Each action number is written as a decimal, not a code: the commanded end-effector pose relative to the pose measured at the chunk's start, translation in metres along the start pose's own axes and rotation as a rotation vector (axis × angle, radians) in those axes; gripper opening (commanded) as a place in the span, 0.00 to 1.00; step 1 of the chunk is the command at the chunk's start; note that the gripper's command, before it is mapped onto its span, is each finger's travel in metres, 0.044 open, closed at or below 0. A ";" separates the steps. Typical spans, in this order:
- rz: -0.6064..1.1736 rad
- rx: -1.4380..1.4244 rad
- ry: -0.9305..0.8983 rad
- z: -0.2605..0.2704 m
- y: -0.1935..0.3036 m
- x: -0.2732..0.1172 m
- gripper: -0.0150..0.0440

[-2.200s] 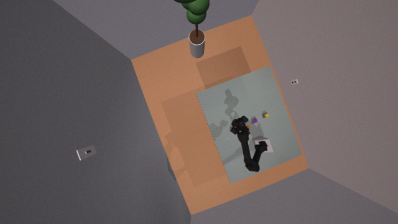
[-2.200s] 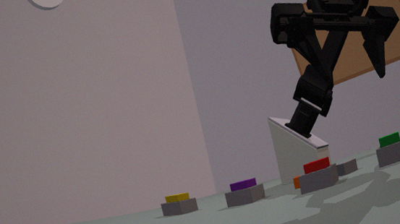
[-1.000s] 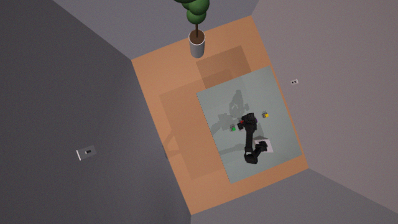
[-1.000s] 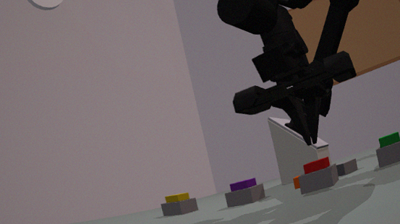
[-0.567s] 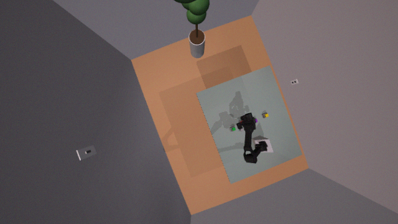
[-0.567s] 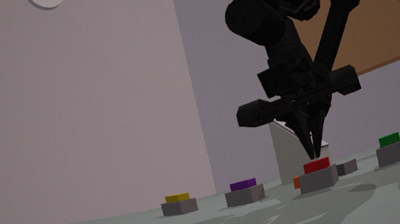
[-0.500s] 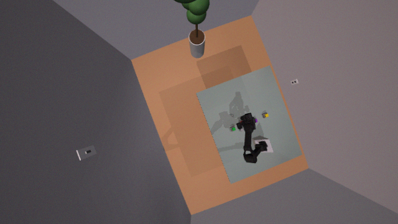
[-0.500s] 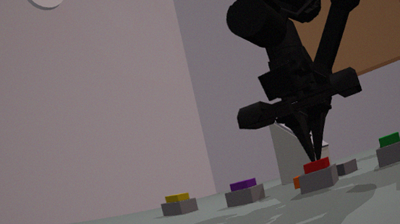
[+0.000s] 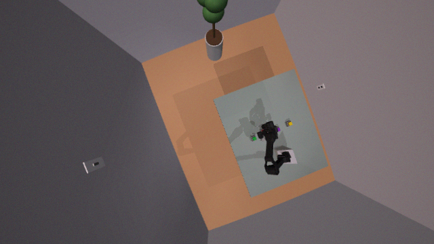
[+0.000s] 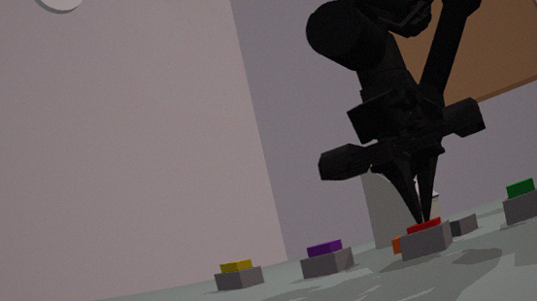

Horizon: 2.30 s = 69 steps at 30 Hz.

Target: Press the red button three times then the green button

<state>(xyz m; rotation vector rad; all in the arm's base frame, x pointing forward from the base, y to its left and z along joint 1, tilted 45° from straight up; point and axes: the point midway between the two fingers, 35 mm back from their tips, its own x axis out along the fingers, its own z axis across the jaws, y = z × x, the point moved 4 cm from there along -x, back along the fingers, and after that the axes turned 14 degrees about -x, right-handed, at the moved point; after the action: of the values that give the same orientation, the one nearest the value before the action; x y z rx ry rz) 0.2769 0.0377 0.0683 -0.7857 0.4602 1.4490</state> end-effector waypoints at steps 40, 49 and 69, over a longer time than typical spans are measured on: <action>0.000 0.004 -0.003 0.000 0.000 0.000 0.29; 0.000 0.004 -0.003 0.000 0.000 0.000 0.29; 0.000 0.005 -0.001 -0.001 0.000 -0.025 0.29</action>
<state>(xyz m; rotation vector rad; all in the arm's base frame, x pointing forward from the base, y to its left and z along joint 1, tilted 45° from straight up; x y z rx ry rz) 0.2745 0.0180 0.0883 -0.7812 0.4585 1.4488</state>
